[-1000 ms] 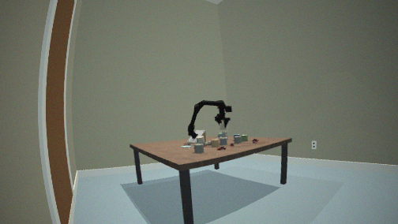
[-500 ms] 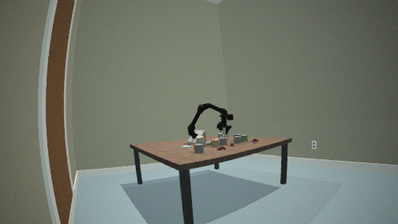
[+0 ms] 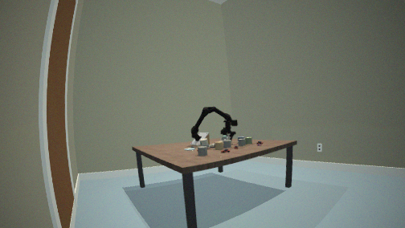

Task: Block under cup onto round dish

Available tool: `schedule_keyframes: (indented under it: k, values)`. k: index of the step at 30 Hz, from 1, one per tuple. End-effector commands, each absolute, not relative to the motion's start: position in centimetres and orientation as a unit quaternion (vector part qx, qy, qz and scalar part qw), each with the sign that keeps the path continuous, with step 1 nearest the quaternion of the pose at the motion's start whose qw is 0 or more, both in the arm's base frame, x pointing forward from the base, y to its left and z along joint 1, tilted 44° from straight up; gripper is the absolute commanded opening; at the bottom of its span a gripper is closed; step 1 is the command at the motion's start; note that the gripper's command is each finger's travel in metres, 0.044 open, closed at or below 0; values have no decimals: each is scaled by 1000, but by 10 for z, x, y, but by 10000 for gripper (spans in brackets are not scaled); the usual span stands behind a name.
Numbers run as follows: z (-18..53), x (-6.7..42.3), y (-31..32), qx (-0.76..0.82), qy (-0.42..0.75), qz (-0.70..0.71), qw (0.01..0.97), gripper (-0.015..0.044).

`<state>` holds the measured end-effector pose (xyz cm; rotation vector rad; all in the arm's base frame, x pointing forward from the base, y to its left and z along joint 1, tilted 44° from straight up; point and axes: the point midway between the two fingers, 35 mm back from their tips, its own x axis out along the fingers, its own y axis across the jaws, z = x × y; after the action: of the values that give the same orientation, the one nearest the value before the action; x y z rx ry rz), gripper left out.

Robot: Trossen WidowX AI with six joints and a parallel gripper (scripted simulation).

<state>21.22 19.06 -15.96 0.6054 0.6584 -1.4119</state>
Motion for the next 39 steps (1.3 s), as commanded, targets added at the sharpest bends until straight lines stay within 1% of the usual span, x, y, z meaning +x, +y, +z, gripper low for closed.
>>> schedule_keyframes:
  k: [1,11,26,28,31,36,39]
  values:
    - [-159,214,194,275,295,-619,674,0]
    - [-171,215,183,275,294,-619,674,0]
    - [-168,215,185,275,294,-621,672,394]
    - [-160,215,194,275,294,-621,673,440]
    - [-131,212,220,275,295,-619,674,440]
    - [-128,212,222,275,295,-619,674,440]
    - [-109,226,219,276,295,-619,674,361]
